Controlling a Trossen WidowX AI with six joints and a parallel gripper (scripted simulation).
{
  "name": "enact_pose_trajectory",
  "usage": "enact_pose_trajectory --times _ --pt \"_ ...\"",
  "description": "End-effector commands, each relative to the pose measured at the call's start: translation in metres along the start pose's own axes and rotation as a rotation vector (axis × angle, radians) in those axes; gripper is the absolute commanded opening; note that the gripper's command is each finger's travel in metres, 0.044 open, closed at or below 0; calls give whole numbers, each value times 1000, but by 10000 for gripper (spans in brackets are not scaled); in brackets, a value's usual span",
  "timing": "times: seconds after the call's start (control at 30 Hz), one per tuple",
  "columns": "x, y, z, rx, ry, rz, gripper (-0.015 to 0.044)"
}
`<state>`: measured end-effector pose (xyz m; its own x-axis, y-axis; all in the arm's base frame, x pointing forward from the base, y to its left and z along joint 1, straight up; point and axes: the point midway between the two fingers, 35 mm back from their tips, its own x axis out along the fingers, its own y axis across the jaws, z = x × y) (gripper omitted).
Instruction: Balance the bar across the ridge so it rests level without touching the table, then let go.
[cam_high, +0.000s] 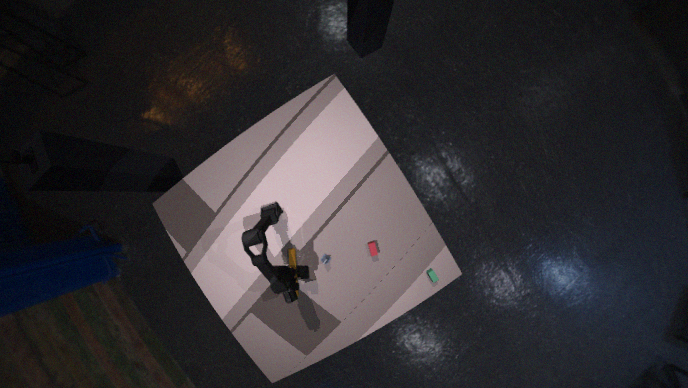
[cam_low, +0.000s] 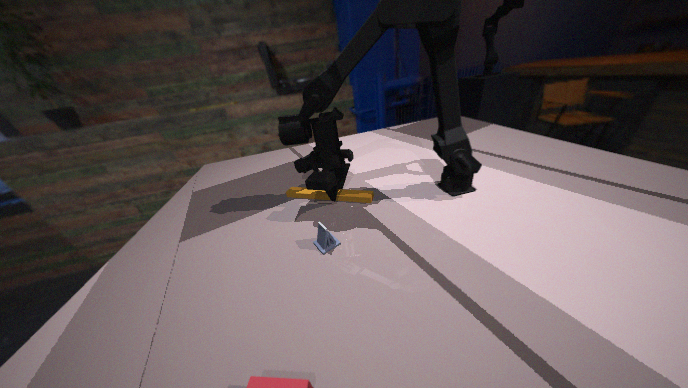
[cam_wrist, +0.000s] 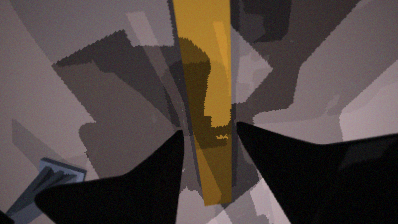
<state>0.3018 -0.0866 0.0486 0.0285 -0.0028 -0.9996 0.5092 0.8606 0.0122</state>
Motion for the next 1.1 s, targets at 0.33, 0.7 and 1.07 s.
enact_pose_trajectory --times 0.33,0.7,1.07 --pt "-2 0 0 0 0 1 58" --pt "-29 1 4 1 -1 -1 0" --pt "-58 1 4 2 -1 -3 0"
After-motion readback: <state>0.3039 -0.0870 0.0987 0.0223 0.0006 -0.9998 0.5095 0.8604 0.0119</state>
